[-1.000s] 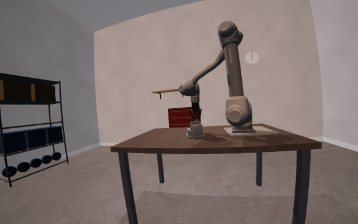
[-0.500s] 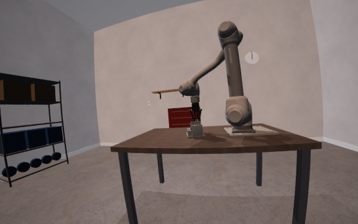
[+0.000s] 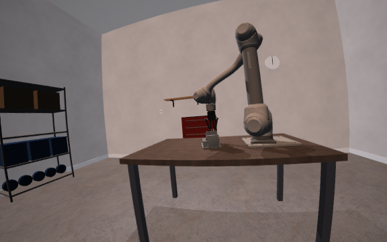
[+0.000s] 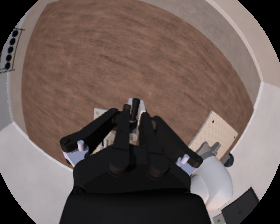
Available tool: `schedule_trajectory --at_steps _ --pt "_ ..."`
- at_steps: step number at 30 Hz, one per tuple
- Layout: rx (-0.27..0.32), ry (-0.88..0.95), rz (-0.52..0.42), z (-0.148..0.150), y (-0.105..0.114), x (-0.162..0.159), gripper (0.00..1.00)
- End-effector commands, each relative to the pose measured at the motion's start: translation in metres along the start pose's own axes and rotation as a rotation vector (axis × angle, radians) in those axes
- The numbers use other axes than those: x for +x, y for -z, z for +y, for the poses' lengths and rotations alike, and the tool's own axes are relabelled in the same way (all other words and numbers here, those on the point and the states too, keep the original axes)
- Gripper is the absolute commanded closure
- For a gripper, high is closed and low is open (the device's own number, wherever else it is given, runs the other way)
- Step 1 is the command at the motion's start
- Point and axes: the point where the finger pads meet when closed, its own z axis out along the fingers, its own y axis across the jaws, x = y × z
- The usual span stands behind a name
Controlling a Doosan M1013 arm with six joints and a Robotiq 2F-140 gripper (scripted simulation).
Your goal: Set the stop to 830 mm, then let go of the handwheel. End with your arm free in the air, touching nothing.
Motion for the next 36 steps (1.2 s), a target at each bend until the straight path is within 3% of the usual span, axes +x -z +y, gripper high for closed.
schedule_trajectory --at_steps 1,29,32,36 --pt "0.0 0.0 0.0 0.0 0.0 0.0 0.67" --pt "0.0 0.0 0.0 0.0 0.0 0.0 0.67" --pt "0.0 0.0 0.0 0.0 0.019 0.0 0.67" --pt "0.0 0.0 0.0 0.0 0.077 0.0 0.67"
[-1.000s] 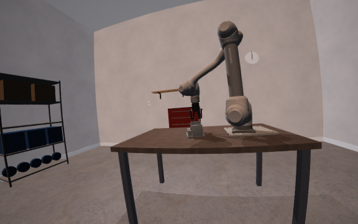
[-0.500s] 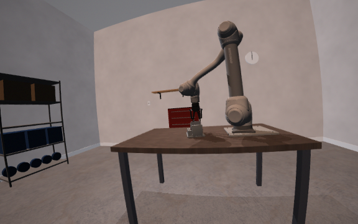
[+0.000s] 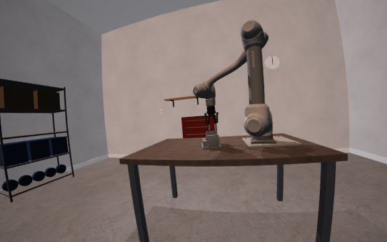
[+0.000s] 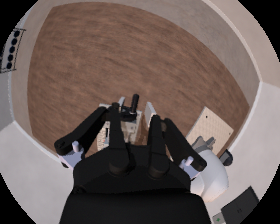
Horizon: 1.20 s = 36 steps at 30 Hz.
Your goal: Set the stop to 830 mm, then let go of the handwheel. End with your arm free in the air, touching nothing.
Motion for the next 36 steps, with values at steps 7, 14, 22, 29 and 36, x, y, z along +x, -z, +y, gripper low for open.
schedule_trajectory --at_steps 7,14,22,29,36 --pt "-0.002 0.0 -0.002 0.0 0.053 0.0 0.67" --pt "-0.002 0.0 -0.002 0.0 0.053 0.0 0.67" --pt "-0.002 0.0 -0.002 -0.003 0.053 -0.003 0.67" --pt "-0.002 0.0 -0.002 -0.043 0.053 -0.036 0.67" --pt "-0.002 0.0 -0.002 -0.107 0.053 -0.089 0.67"
